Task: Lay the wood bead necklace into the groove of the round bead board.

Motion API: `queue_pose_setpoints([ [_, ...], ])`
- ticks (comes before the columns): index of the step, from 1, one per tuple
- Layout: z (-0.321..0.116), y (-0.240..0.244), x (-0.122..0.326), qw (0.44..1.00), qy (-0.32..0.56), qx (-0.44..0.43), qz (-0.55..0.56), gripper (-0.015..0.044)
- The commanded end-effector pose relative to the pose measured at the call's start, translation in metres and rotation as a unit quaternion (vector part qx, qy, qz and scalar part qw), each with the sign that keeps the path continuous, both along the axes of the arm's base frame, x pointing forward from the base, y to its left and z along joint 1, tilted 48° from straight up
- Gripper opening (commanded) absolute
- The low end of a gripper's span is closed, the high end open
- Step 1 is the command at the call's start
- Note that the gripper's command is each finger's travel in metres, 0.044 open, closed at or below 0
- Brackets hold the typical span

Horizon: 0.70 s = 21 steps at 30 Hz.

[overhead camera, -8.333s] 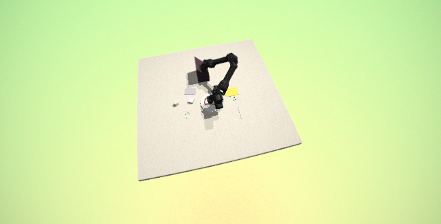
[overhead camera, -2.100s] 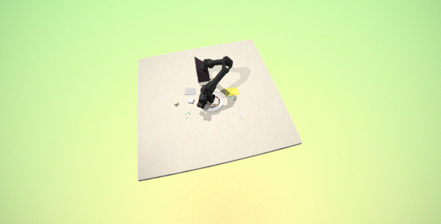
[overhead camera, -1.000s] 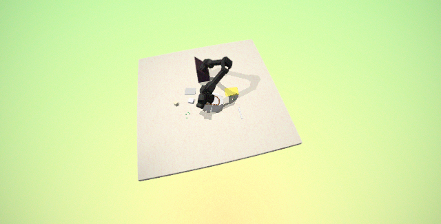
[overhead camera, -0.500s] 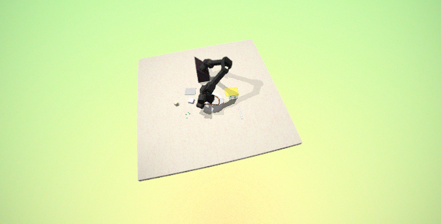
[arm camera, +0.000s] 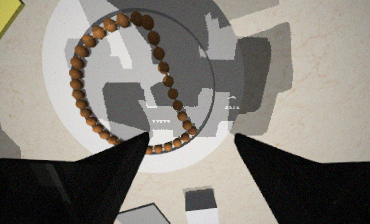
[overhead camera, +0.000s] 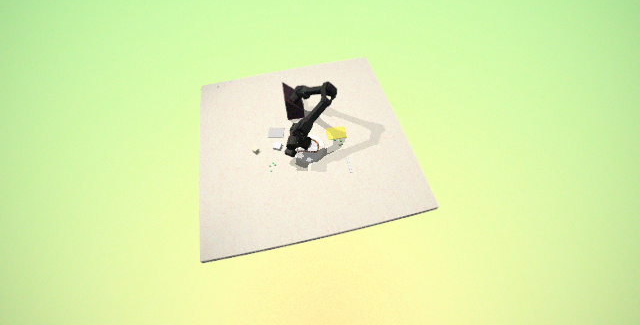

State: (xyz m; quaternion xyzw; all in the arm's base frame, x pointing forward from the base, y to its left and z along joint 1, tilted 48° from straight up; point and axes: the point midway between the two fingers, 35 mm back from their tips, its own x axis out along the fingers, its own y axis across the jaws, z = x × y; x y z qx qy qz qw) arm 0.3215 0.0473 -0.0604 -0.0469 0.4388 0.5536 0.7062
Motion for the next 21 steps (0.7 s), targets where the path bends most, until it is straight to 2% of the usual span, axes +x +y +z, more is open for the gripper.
queue_pose_setpoints([
  [1, 0.000, 0.000, 0.000, 1.000, -0.002, -0.001, 0.002, 0.0440],
  [6, 0.000, 0.000, 0.000, 1.000, -0.002, -0.001, 0.002, 0.0440],
  [8, 0.003, 0.001, 0.001, 1.000, 0.020, -0.001, -0.018, 0.0387],
  [13, 0.019, 0.008, 0.008, 0.971, 0.176, -0.001, -0.160, 0.0256],
  [18, 0.038, 0.016, 0.014, 0.895, 0.330, -0.001, -0.301, 0.0125],
  [21, 0.049, 0.021, 0.017, 0.827, 0.415, 0.000, -0.379, 0.0120],
])
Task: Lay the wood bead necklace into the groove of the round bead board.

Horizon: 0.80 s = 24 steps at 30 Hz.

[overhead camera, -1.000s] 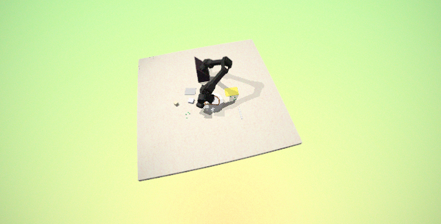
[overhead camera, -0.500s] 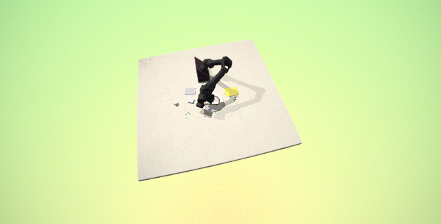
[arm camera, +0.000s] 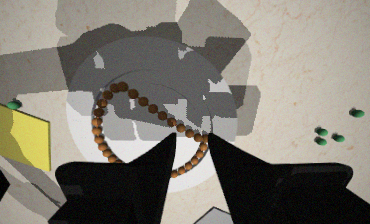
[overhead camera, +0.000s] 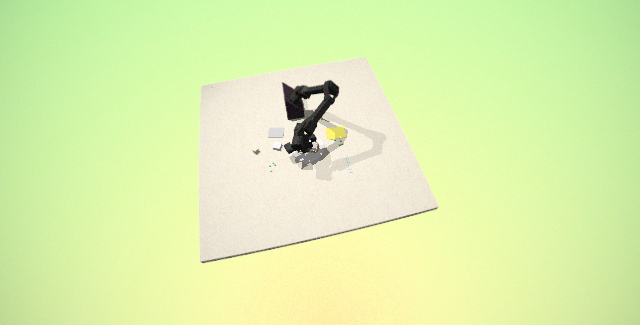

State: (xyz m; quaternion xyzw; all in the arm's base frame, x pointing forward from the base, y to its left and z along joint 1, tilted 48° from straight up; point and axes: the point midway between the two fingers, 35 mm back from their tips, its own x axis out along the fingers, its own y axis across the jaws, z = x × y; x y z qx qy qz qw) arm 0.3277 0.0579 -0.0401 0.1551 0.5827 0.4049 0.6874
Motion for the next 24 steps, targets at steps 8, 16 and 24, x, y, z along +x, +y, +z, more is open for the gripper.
queue_pose_setpoints([
  [8, 0.052, 0.022, 0.016, 0.856, 0.379, 0.000, -0.352, 0.0120],
  [16, 0.068, 0.030, 0.018, 0.745, 0.490, 0.001, -0.452, 0.0120],
  [24, 0.079, 0.036, 0.019, 0.618, 0.580, 0.000, -0.531, 0.0120],
])
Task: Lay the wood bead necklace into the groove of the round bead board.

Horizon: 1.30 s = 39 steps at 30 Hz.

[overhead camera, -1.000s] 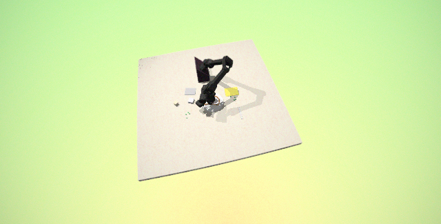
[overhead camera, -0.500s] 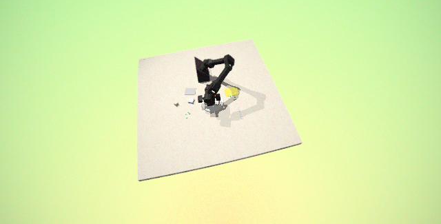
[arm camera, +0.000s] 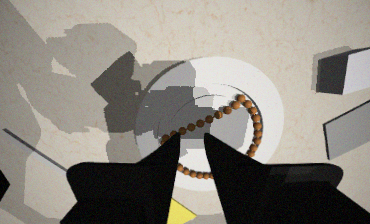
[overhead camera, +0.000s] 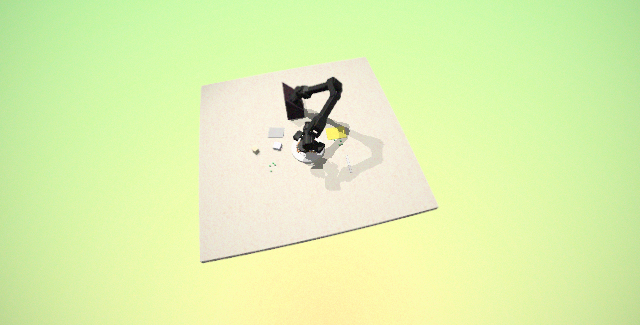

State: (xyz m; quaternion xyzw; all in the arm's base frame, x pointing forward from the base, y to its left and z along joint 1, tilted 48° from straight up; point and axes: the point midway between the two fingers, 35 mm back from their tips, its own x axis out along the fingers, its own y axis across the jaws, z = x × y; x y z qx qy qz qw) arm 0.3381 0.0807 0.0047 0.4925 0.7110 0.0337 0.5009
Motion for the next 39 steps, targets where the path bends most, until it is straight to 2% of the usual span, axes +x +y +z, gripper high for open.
queue_pose_setpoints([
  [1, 0.034, 0.013, 0.008, 0.940, 0.247, 0.004, -0.236, 0.0120],
  [39, 0.018, 0.031, 0.009, 0.941, 0.244, 0.004, -0.235, 0.0120],
])
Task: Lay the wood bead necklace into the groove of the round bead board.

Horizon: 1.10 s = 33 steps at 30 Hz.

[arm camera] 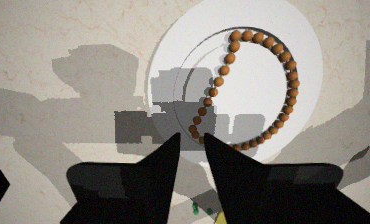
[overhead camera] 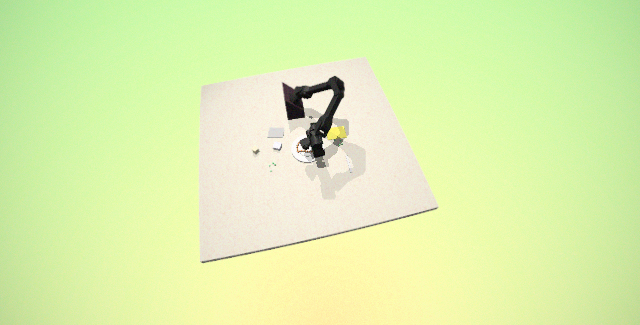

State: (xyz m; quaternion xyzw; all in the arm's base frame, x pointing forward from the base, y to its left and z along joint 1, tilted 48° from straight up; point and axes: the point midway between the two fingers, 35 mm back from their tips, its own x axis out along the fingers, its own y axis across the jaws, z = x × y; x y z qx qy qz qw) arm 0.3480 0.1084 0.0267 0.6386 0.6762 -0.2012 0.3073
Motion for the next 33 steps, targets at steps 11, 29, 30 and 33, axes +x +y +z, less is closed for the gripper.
queue_pose_setpoints([
  [11, -0.014, 0.015, -0.002, 1.000, 0.006, 0.003, -0.004, 0.0120],
  [29, -0.012, 0.014, -0.001, 1.000, 0.004, 0.001, -0.001, 0.0000],
  [30, -0.012, 0.014, -0.001, 1.000, 0.004, 0.001, -0.001, 0.0000],
  [33, -0.012, 0.014, -0.001, 1.000, 0.004, 0.001, -0.001, 0.0000],
])
